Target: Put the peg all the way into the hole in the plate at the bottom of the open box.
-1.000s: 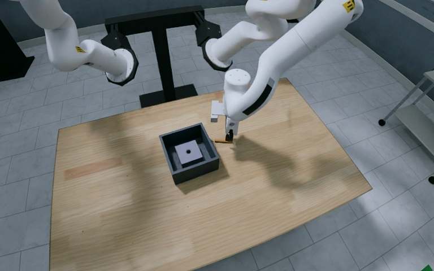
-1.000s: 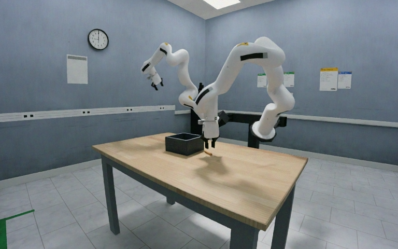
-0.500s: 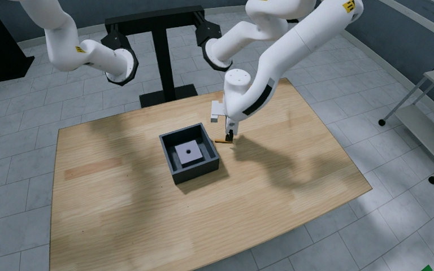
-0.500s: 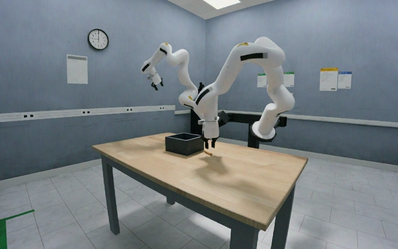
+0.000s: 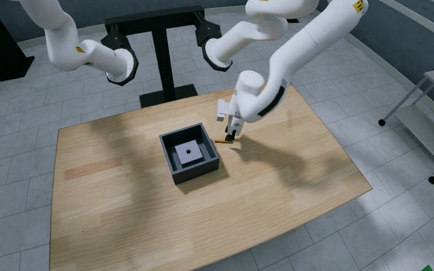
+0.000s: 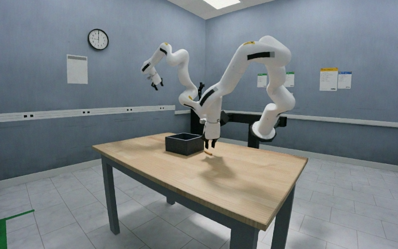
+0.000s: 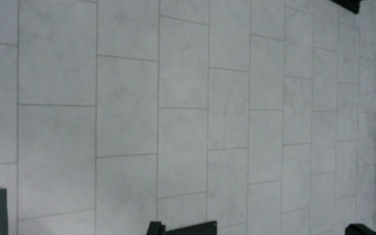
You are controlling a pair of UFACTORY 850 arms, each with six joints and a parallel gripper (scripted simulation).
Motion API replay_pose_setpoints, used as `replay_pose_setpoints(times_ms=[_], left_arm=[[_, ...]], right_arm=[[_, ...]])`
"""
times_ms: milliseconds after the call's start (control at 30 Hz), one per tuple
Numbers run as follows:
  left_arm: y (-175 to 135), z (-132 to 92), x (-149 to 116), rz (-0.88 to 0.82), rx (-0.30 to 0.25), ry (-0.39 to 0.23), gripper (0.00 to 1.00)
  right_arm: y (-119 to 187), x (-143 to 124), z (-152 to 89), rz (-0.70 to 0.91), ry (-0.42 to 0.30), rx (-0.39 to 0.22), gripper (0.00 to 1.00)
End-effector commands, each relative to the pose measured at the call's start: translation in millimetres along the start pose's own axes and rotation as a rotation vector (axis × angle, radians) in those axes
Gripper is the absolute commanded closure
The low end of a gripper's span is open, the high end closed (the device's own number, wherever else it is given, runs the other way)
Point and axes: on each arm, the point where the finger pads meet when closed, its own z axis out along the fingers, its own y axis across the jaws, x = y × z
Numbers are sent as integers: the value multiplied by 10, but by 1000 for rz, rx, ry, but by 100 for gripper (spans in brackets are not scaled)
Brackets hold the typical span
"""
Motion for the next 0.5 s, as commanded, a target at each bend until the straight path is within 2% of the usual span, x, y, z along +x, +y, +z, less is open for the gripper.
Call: replay_pose_setpoints(times_ms=[0, 200, 467], left_arm=[[-5, -2, -1, 1, -3, 93, 56], [-2, -1, 0, 1, -4, 169, 56], [-6, -2, -1, 0, -2, 185, 56]], right_arm=[[1, 4, -9, 0, 2, 0, 0], [1, 4, -9, 0, 2, 0, 0], [1, 4, -9, 0, 2, 0, 0]])
